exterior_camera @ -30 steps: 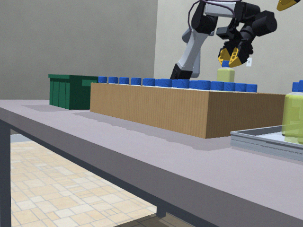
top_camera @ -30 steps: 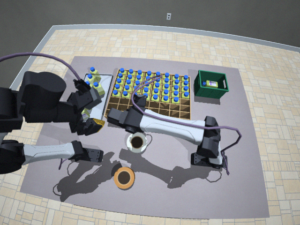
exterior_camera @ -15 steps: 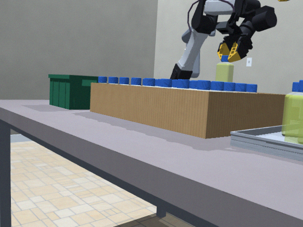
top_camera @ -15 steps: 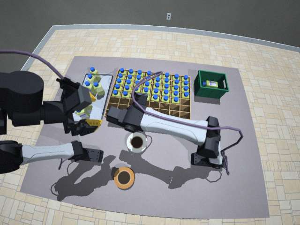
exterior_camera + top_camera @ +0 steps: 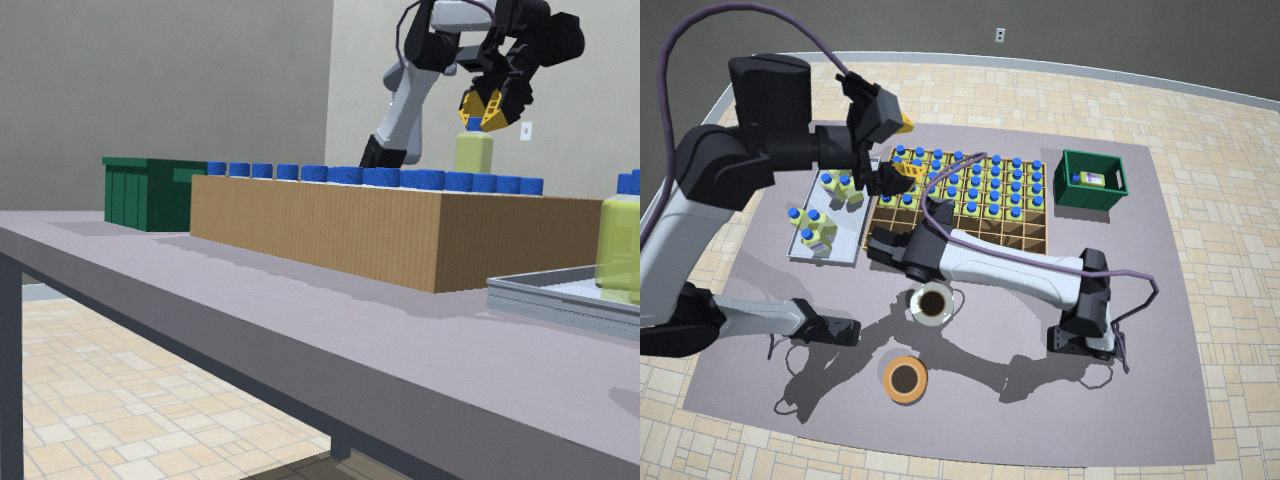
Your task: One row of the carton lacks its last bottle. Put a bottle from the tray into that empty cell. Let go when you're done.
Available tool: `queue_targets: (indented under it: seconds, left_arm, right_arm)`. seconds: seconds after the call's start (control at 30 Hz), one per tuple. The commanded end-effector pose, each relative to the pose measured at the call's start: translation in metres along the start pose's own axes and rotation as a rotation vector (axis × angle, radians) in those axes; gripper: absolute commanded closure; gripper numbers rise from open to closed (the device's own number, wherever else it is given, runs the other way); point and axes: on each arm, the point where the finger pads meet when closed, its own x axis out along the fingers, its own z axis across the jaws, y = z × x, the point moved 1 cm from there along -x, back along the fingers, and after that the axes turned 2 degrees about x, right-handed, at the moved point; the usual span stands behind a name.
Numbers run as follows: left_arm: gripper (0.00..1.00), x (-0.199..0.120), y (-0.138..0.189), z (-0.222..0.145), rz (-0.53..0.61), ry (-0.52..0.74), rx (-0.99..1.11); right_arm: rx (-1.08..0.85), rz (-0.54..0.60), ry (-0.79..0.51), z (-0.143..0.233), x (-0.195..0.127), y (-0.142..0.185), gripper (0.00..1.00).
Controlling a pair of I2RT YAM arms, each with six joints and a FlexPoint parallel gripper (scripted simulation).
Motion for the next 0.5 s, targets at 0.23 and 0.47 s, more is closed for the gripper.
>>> queue_targets:
  seconds: [0.23,0.47]
  left_arm:
    - [0.20,0.073,0.027,0.045,-0.159,0.288,0.014]
    - [0.20,0.100,0.071,0.058,-0.147,0.377,-0.060]
  right_arm:
    - [0.012,-0.023,-0.004,-0.001,-0.013,-0.014,0.83]
    - [-0.004,-0.019,0.014,-0.002,-0.022,-0.022,0.83]
